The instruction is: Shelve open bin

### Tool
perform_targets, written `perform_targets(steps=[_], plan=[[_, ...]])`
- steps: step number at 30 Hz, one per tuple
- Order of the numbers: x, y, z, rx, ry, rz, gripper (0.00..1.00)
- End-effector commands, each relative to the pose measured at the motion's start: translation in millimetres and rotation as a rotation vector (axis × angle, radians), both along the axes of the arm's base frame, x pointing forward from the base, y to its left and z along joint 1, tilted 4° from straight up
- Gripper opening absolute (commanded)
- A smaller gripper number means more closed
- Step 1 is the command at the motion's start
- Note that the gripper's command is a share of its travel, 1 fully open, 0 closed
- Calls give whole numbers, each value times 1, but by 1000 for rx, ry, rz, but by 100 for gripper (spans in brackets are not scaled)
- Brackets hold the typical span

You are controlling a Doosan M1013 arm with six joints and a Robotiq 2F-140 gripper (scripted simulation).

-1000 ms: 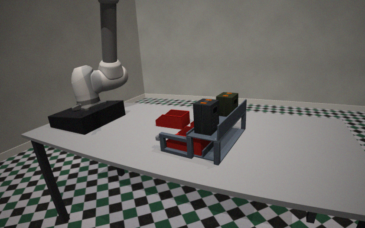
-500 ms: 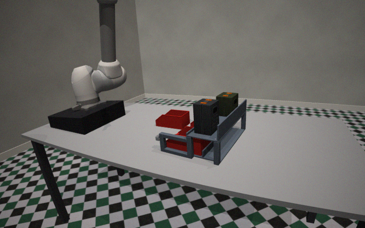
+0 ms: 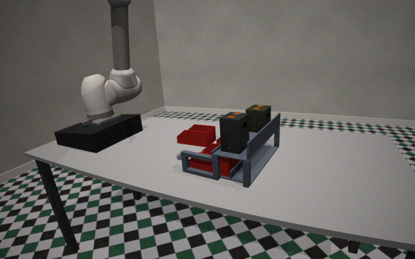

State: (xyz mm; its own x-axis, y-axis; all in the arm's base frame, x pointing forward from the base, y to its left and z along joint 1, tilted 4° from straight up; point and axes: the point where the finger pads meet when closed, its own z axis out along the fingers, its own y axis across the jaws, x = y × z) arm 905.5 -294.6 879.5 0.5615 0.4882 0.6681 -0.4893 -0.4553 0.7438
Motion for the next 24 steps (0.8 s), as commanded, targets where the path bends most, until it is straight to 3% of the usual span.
perform_targets(steps=[1,24], plan=[[-8,23,-13,64,-12,8,100],[-58,145,-89,390,-28,30,100]])
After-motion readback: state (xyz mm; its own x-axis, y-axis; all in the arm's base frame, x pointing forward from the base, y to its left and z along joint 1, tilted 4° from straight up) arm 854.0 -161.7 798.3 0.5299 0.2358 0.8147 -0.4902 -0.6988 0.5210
